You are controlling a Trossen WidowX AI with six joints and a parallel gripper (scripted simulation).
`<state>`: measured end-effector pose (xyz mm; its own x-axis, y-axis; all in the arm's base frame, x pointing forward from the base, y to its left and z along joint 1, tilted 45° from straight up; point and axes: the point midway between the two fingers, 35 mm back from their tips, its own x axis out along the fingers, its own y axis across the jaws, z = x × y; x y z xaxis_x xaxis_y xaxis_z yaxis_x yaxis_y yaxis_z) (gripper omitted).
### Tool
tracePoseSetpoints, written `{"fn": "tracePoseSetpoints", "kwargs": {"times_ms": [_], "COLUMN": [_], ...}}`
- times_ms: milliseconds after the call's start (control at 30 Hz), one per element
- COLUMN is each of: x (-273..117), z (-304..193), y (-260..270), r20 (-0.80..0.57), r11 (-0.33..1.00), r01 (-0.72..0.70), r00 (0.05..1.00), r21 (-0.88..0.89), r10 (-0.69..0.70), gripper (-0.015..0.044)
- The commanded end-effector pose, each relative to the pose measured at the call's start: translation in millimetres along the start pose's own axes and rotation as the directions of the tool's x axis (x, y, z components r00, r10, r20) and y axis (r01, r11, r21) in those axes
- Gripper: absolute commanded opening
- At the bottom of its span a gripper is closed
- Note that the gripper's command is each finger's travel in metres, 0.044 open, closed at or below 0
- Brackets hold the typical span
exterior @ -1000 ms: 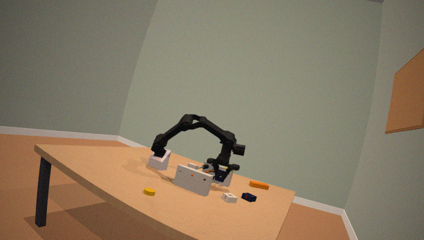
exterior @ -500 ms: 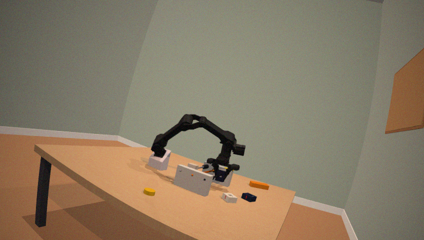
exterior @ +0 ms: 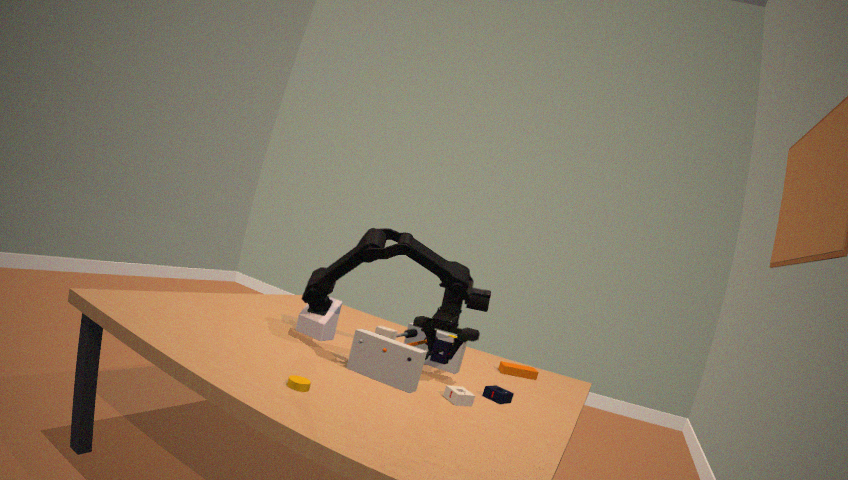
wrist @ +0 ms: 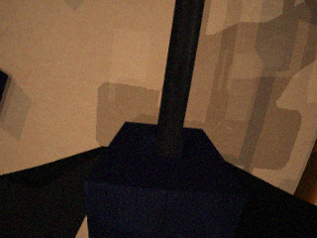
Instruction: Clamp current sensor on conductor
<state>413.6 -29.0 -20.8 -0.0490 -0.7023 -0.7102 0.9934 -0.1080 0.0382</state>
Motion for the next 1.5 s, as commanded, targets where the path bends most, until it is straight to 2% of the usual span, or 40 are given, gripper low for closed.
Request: {"fn": "tracePoseSetpoints", "kwargs": {"times_ms": [0, 67, 367, 567, 633, 1467], "x": [0, 0, -3, -86, -95, -95], "z": [0, 0, 0, 0, 0, 0], "y": [0, 0, 0, -19, -22, -22], "r20": [0.0, 0.0, 0.0, -0.001, -0.003, -0.003], "r11": [1.0, 1.0, 1.0, 0.982, 0.977, 0.977], "r01": [0.0, 0.0, -0.006, -0.189, -0.211, -0.211], "r00": [1.0, 1.0, 1.0, 0.982, 0.977, 0.977], "r21": [0.0, 0.0, 0.0, 0.009, 0.01, 0.01], "r10": [0.0, 0.0, 0.006, 0.189, 0.211, 0.211], "gripper": [0.0383, 0.0436, 0.044, 0.044, 0.044, 0.044]}}
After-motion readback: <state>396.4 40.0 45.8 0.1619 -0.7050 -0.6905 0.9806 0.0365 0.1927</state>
